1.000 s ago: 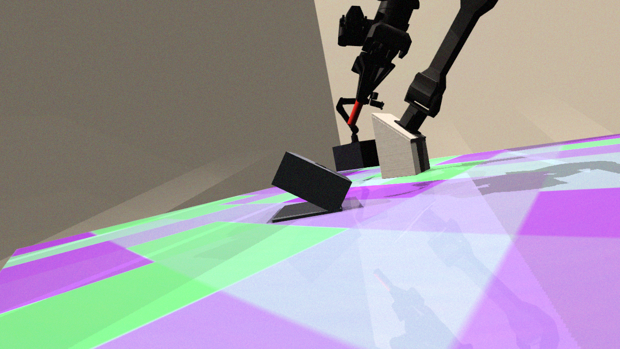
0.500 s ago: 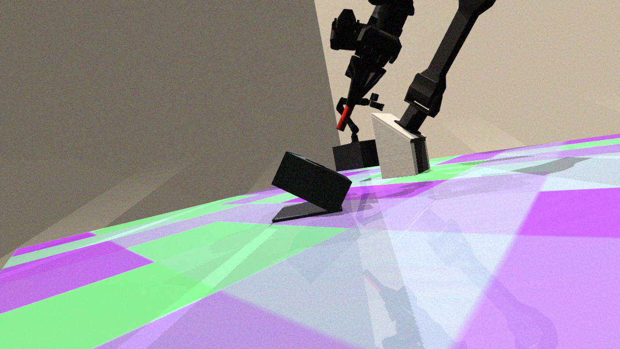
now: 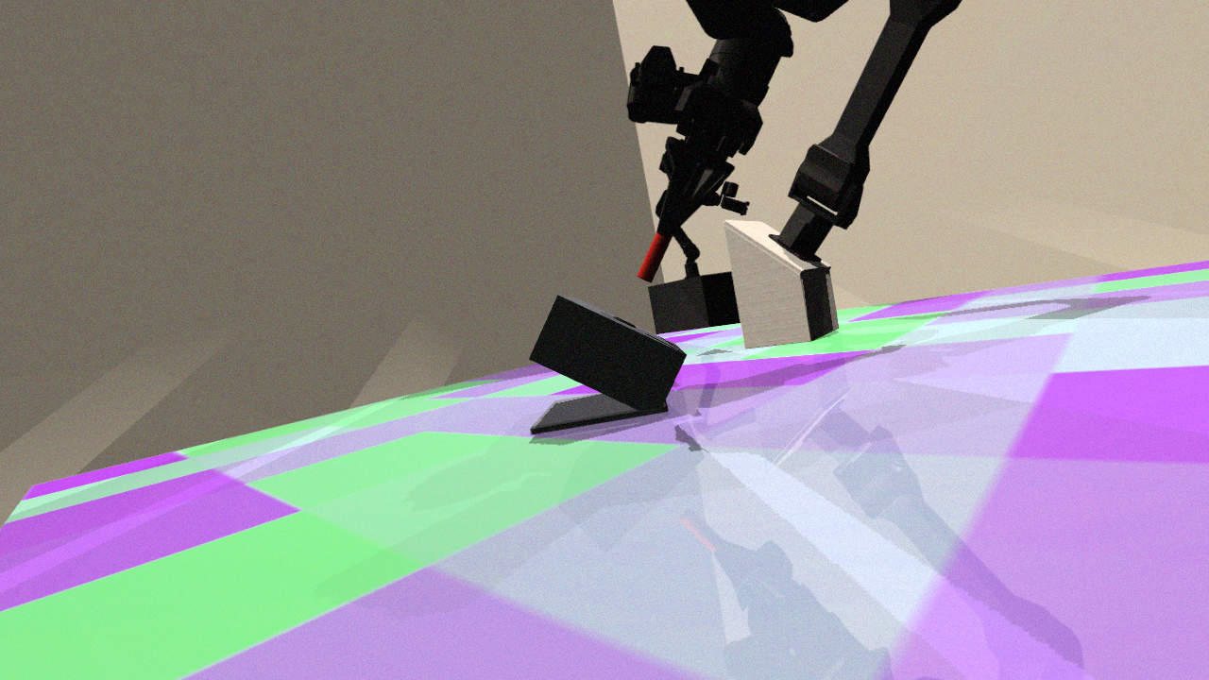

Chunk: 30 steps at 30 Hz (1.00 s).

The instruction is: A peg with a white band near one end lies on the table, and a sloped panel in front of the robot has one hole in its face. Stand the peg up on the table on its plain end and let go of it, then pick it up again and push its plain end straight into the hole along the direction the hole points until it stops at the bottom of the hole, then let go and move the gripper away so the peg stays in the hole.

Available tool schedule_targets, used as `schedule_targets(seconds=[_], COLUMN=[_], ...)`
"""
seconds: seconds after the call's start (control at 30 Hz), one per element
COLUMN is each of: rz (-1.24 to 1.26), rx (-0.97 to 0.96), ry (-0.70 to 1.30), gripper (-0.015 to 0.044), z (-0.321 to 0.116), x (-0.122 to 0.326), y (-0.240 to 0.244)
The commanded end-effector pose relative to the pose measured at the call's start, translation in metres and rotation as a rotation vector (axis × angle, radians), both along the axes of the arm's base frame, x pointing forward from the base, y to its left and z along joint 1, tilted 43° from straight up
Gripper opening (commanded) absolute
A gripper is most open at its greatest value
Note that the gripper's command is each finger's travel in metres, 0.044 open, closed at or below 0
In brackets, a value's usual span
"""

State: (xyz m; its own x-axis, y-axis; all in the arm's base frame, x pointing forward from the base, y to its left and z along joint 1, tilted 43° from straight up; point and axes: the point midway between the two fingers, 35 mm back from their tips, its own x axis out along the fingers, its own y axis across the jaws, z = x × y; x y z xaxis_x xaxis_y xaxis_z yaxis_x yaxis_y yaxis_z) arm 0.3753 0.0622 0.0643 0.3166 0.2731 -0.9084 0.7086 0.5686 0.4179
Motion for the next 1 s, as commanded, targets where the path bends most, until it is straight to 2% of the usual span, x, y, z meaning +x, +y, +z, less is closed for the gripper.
schedule_targets(seconds=[0.0,0.97], rz=[-0.009,0.0], rx=[-0.005,-0.008], ry=[0.005,-0.001], gripper=[0.0,0.0], z=[-0.009,-0.032], x=[0.001,0.009], y=[0.001,0.009])
